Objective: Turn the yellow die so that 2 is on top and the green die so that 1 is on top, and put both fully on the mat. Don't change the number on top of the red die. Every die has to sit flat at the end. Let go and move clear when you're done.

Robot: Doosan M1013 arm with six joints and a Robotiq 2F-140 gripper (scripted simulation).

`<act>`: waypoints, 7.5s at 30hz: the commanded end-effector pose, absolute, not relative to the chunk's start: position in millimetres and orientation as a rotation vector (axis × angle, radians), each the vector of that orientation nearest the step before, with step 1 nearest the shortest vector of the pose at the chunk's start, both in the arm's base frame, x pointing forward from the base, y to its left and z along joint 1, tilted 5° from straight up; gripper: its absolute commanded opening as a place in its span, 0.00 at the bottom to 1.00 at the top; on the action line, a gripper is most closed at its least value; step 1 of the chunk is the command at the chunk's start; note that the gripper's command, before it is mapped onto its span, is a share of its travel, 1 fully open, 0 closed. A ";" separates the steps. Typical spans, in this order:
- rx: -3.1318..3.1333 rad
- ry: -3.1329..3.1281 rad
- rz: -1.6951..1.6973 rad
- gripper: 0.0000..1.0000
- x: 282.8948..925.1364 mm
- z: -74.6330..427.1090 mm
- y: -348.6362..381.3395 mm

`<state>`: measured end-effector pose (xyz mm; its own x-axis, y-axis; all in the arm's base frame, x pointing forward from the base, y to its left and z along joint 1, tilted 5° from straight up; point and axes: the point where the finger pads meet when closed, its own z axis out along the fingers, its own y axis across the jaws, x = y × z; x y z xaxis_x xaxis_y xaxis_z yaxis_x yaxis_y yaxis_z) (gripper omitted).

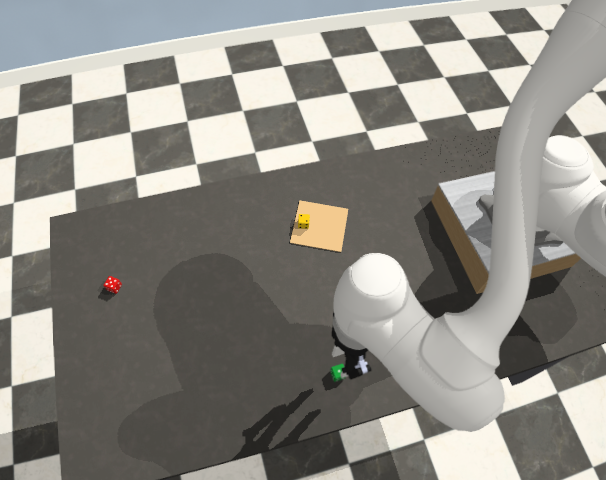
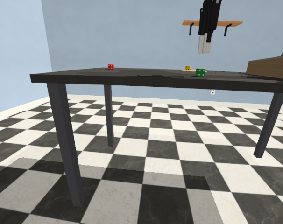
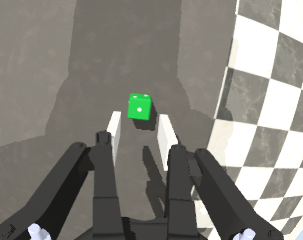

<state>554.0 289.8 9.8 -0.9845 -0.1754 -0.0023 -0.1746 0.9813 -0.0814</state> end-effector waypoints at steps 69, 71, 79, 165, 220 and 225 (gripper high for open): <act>-0.277 3.117 -0.126 0.35 555.4 -39.4 285.7; -0.277 3.117 -0.126 0.35 555.4 -39.4 285.7; -0.277 3.117 -0.126 0.35 555.4 -39.4 285.7; -0.277 3.117 -0.126 0.24 555.9 -75.6 282.8; -0.277 3.117 -0.126 0.24 554.3 24.1 290.7; -0.276 3.117 -0.126 0.24 554.4 24.1 290.4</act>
